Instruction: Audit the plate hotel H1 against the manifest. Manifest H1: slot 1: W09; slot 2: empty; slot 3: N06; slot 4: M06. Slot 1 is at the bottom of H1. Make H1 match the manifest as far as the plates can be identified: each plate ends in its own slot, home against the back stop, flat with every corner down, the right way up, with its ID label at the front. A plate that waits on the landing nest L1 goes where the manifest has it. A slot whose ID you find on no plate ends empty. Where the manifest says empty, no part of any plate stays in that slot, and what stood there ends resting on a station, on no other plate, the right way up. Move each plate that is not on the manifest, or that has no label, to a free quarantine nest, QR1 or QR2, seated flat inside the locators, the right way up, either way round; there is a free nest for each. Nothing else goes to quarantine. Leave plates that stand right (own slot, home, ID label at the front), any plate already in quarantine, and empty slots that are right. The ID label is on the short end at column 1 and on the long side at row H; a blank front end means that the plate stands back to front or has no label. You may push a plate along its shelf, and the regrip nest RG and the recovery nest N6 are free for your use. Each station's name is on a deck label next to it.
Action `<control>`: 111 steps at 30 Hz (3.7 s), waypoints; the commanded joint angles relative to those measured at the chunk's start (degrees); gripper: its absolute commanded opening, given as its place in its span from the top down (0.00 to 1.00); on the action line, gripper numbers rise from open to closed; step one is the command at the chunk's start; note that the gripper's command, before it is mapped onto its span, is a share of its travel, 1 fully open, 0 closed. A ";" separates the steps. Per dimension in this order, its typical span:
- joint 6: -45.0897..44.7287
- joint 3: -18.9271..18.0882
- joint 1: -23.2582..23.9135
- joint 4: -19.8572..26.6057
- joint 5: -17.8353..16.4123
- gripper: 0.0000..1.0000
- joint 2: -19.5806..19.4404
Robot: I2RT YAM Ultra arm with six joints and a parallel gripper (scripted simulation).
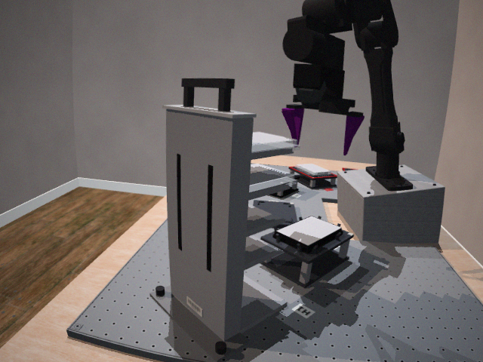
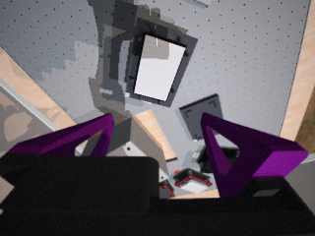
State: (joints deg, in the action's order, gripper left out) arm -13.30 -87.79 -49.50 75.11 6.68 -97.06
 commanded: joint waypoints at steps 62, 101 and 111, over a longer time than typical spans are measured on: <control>14.16 18.24 2.12 -24.00 -0.37 0.00 -4.09; 13.69 21.01 2.59 -29.23 -0.43 0.00 -6.51; 13.49 22.08 2.79 -31.54 -0.45 0.00 -7.72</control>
State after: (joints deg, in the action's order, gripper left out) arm 0.40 -65.52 -46.68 44.93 6.24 -105.06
